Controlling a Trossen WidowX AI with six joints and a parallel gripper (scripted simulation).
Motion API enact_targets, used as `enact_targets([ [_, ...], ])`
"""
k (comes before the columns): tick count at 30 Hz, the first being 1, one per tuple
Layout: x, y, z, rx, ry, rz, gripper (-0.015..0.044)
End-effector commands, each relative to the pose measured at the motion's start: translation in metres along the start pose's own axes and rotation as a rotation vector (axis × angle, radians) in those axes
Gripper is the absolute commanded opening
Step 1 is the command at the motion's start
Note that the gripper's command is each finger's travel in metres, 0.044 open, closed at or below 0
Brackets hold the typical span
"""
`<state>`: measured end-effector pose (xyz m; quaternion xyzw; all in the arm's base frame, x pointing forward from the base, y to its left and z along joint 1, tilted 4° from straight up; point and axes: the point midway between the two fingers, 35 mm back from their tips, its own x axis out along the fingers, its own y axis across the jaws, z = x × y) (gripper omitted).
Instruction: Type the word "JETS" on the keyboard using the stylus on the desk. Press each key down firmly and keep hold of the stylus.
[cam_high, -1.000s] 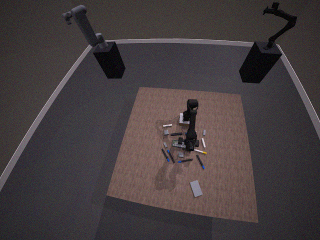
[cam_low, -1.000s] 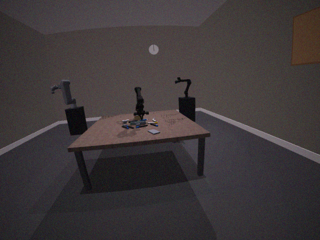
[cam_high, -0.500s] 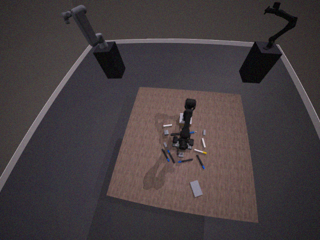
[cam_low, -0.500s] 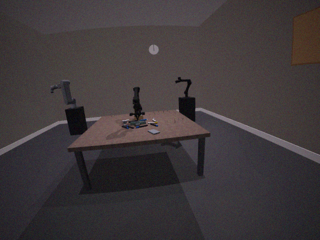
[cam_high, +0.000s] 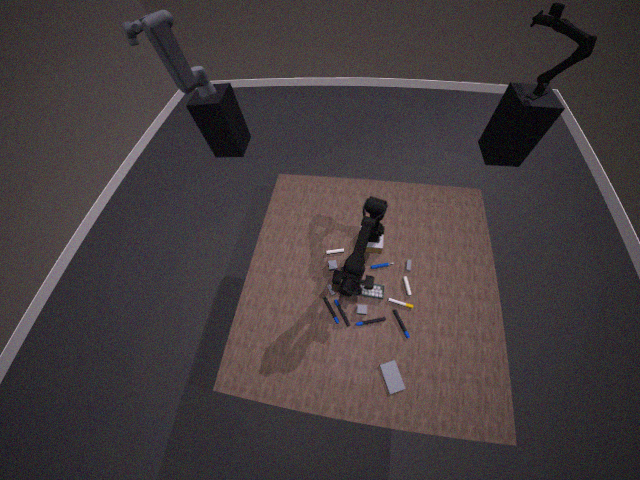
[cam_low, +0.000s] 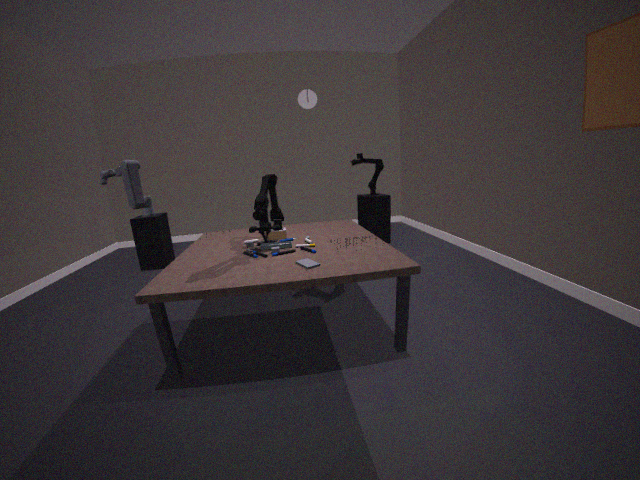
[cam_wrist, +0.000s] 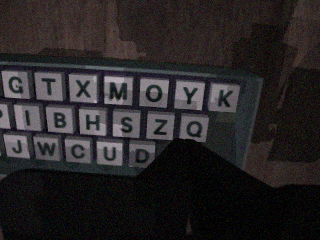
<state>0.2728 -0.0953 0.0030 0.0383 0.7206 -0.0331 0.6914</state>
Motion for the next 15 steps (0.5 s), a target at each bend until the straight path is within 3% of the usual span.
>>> enact_targets([
  [1,0.000,-0.002,-0.001,-0.002,0.002,-0.001,0.0000],
  [6,0.000,0.023,-0.029,-0.002,0.004,0.001,0.0000],
  [15,0.000,0.024,-0.030,-0.002,0.004,0.001,0.0000],
])
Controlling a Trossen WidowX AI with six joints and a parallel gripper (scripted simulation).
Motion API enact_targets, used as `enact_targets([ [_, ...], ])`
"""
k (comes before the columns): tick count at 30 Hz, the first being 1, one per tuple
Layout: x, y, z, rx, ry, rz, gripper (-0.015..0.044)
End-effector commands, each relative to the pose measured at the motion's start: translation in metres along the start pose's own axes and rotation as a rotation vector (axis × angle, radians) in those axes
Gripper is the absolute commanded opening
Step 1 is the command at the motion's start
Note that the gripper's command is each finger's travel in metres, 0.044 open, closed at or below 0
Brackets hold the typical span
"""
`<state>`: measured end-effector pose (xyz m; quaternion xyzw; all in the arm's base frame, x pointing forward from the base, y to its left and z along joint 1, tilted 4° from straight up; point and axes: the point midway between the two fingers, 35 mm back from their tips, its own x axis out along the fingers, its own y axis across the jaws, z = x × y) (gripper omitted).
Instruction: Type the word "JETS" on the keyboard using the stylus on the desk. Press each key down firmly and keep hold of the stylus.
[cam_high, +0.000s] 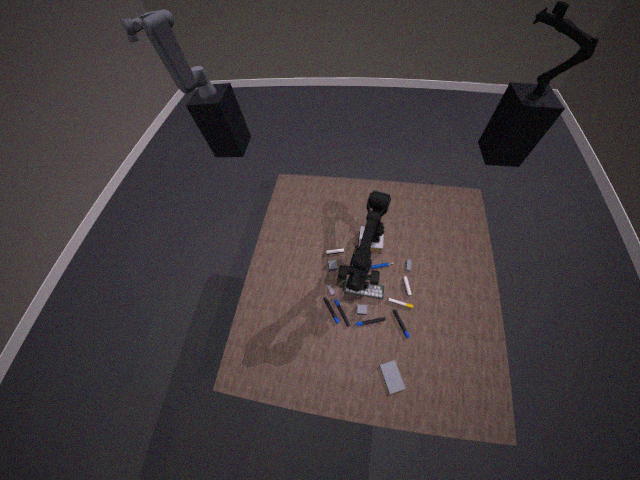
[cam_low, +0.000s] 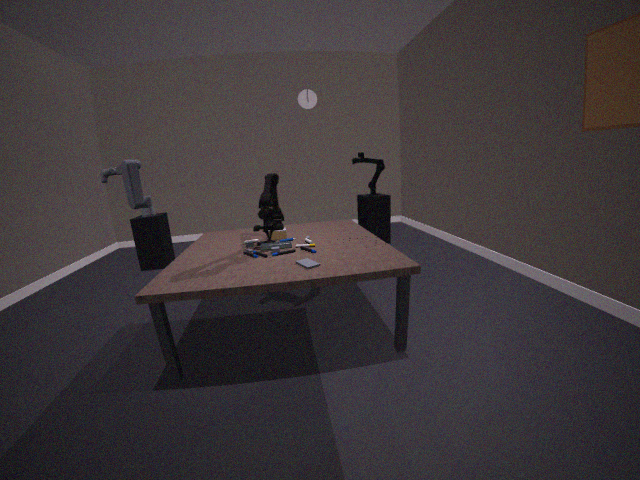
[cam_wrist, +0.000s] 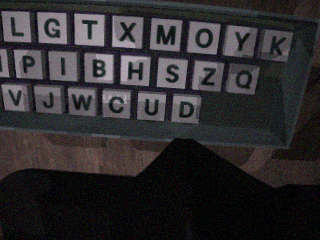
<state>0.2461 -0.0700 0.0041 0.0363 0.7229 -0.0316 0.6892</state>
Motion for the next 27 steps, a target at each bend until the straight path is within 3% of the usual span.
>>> enact_targets([
  [1,0.000,0.002,-0.001,0.003,-0.002,0.002,0.0000],
  [4,0.000,0.010,0.000,0.003,-0.002,0.003,0.0000],
  [10,0.000,0.074,-0.001,0.003,-0.002,0.008,0.0000],
  [21,0.000,0.076,-0.001,0.003,-0.002,0.008,0.0000],
  [27,-0.058,0.076,-0.001,0.003,-0.002,0.008,0.0000],
])
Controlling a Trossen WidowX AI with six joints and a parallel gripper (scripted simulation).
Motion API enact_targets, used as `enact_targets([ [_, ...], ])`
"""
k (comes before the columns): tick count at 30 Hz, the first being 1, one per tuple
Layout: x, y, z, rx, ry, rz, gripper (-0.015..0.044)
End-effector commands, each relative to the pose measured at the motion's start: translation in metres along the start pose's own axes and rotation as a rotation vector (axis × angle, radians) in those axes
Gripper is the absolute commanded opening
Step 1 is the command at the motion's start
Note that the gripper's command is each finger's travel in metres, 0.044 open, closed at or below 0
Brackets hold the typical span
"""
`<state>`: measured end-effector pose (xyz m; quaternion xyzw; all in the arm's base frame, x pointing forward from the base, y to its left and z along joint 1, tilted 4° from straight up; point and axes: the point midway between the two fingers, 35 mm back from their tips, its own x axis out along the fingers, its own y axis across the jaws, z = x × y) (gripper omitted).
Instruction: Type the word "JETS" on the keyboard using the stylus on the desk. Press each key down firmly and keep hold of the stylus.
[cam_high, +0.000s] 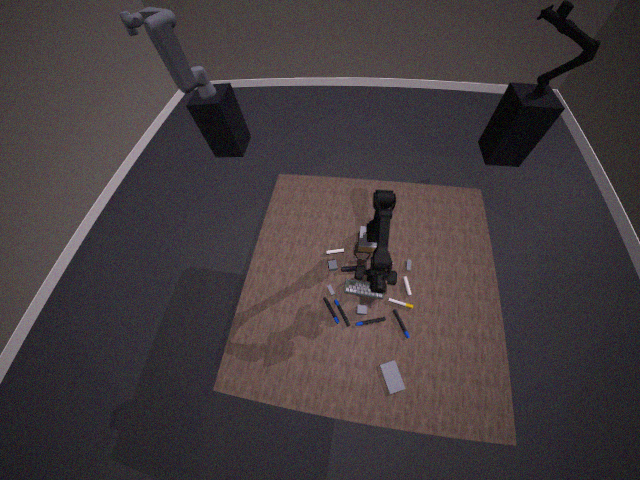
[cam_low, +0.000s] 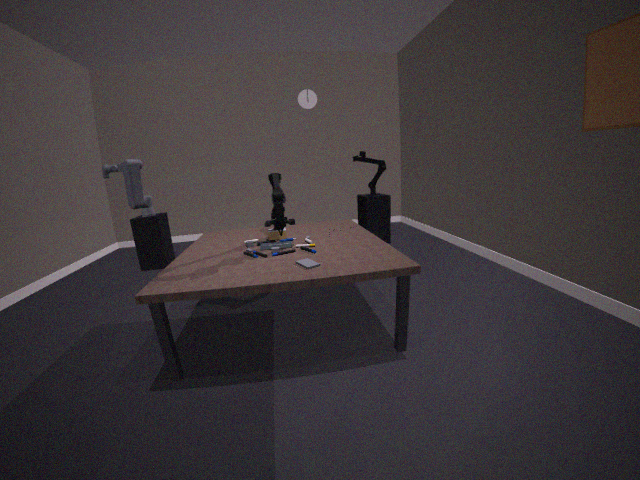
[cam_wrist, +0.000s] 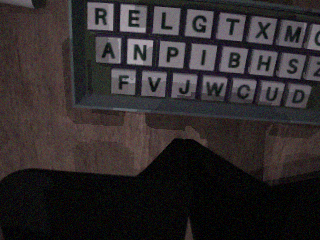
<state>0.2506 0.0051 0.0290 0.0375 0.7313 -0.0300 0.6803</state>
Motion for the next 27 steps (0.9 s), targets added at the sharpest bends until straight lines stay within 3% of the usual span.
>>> enact_targets([
  [1,-0.036,0.001,0.002,0.003,-0.027,0.005,0.0000],
  [10,-0.032,0.001,0.006,0.000,-0.041,0.004,0.0000],
  [14,-0.029,0.006,0.002,0.038,-0.032,-0.008,0.0105],
  [16,-0.025,0.018,-0.009,0.143,-0.018,-0.046,0.0150],
  [27,-0.002,0.061,-0.079,0.755,-0.146,-0.281,0.0150],
])
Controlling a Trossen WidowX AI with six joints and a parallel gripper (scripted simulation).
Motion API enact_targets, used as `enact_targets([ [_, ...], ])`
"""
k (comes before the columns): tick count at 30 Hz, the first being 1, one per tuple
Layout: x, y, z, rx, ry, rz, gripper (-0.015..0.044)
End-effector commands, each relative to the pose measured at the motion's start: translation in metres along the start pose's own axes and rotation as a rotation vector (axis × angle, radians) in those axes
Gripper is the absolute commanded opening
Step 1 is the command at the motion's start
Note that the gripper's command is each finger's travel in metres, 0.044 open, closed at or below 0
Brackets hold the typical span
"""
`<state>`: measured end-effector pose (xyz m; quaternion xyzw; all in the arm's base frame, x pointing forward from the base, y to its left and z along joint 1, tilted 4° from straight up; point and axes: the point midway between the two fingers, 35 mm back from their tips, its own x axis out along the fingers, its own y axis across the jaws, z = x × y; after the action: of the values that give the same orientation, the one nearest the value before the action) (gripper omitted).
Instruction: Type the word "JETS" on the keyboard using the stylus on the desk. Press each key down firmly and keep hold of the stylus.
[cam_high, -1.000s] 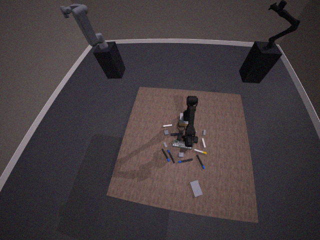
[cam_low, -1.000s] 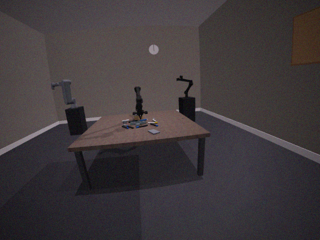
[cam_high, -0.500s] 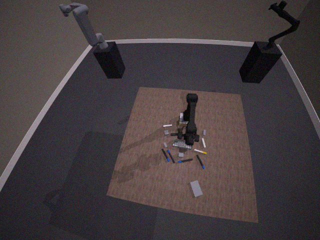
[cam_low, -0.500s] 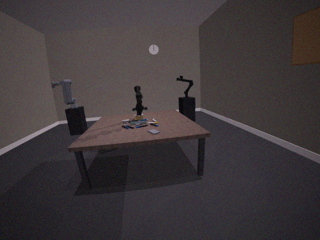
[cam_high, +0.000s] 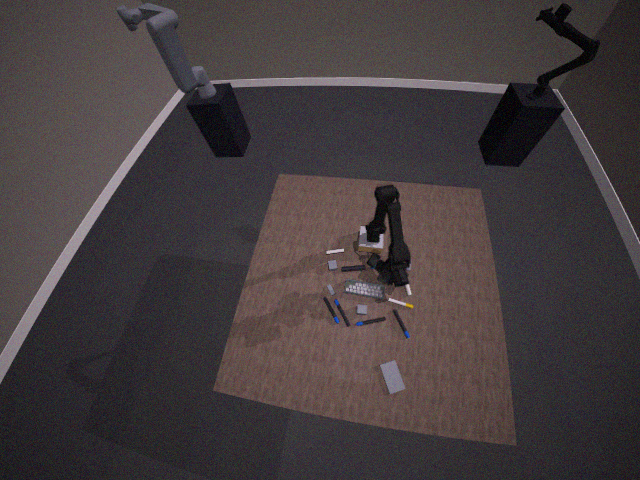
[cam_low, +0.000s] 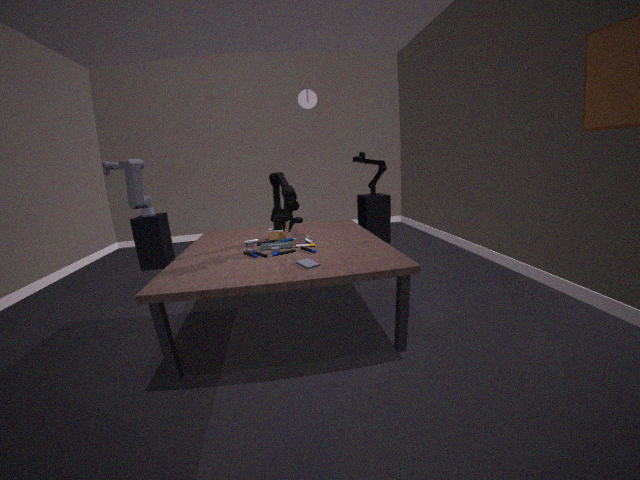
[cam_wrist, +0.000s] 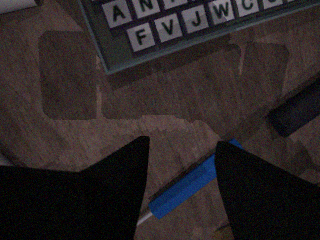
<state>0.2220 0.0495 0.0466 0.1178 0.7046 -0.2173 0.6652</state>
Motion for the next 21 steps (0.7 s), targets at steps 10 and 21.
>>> enact_targets([
  [10,0.018,-0.006,-0.090,0.711,-0.352,-0.123,0.0150],
  [21,0.018,-0.004,-0.097,0.831,-0.392,-0.094,0.0150],
])
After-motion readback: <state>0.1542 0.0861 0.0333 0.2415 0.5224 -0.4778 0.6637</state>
